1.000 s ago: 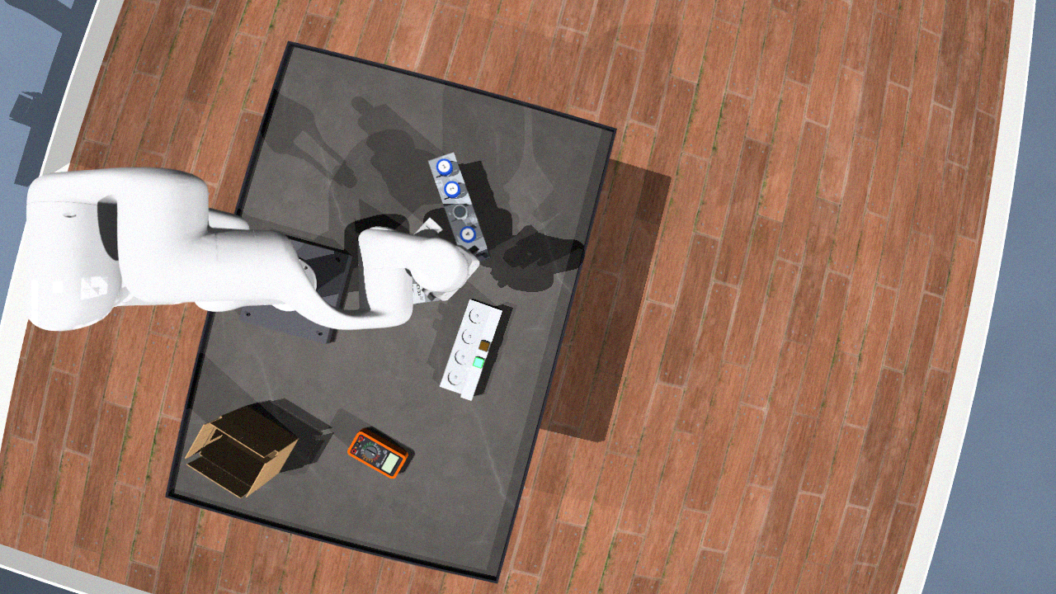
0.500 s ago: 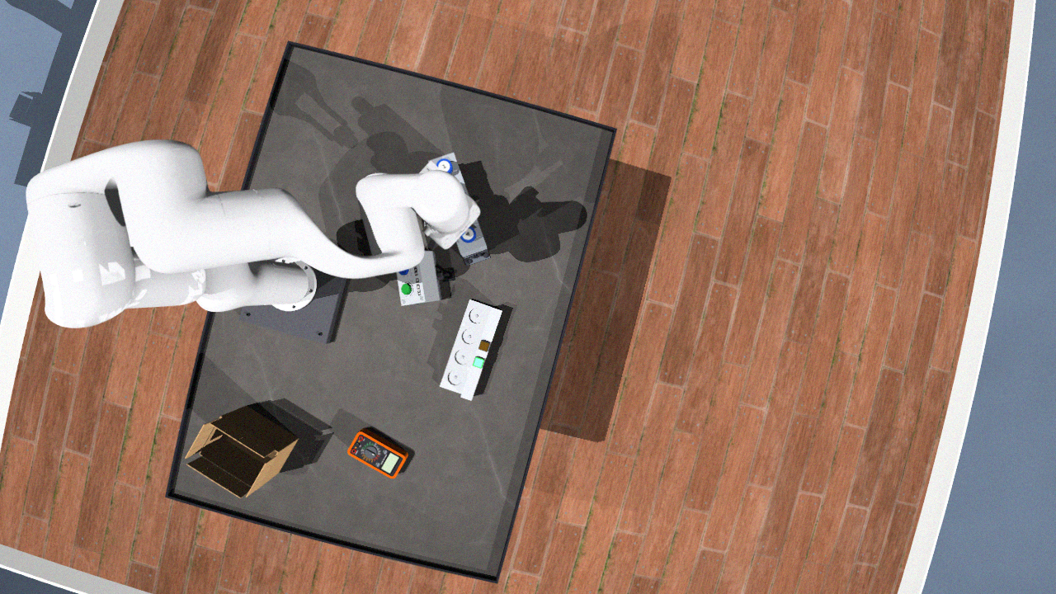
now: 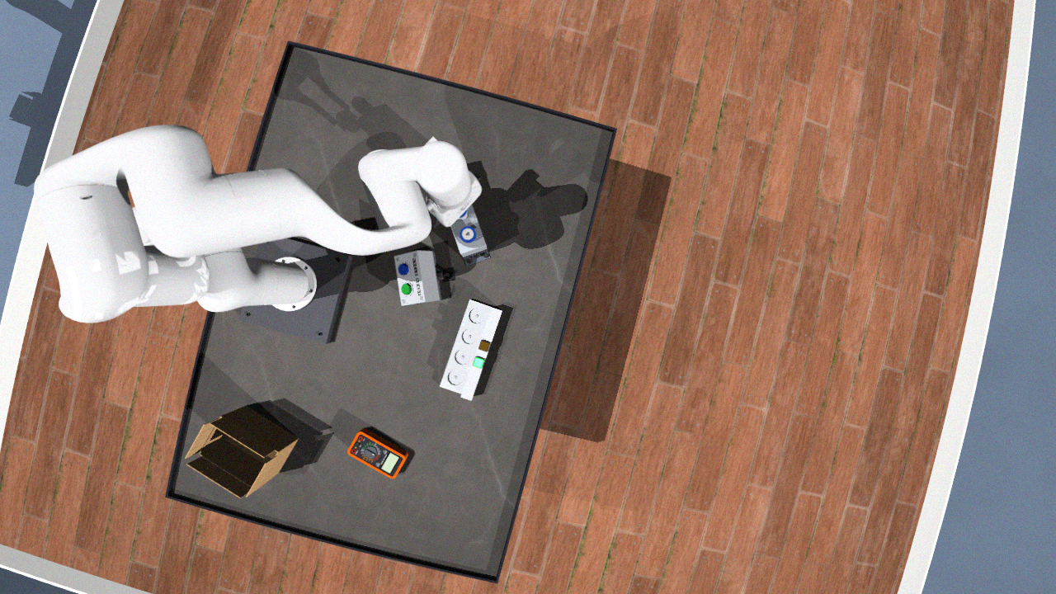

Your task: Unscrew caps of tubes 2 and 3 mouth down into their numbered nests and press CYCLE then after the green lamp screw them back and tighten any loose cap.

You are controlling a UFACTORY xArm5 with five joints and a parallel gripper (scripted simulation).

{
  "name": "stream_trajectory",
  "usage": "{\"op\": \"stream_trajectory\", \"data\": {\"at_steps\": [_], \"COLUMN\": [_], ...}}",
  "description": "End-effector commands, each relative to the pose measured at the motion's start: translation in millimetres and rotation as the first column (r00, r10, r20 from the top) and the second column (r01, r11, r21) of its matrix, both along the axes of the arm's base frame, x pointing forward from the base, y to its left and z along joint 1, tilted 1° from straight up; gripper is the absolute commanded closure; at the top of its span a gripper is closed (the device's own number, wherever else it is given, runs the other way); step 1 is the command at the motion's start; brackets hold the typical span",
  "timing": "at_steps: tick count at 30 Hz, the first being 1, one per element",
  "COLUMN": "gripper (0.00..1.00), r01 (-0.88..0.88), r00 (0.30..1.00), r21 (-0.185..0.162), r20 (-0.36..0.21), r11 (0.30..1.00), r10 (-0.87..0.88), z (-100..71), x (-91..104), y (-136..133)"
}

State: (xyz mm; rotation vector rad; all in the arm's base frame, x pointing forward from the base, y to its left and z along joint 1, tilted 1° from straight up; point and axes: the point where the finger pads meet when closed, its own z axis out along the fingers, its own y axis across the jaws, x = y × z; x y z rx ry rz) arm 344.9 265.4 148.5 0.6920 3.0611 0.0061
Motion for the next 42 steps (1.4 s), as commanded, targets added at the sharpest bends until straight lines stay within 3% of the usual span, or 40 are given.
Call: {"op": "stream_trajectory", "data": {"at_steps": [1,8,42], "gripper": [1.00,1.00,1.00], "r01": [0.000,0.000,0.000], "r00": [1.000,1.000,1.000], "r21": [-0.009,-0.009,-0.009], "r20": [0.009,0.009,0.009], "r11": [1.000,1.000,1.000], "r10": [0.000,0.000,0.000], "z": [-9.7,-22.8,-31.1], "x": [0.4,0.6,1.0], "y": [0.7,0.6,0.4]}}
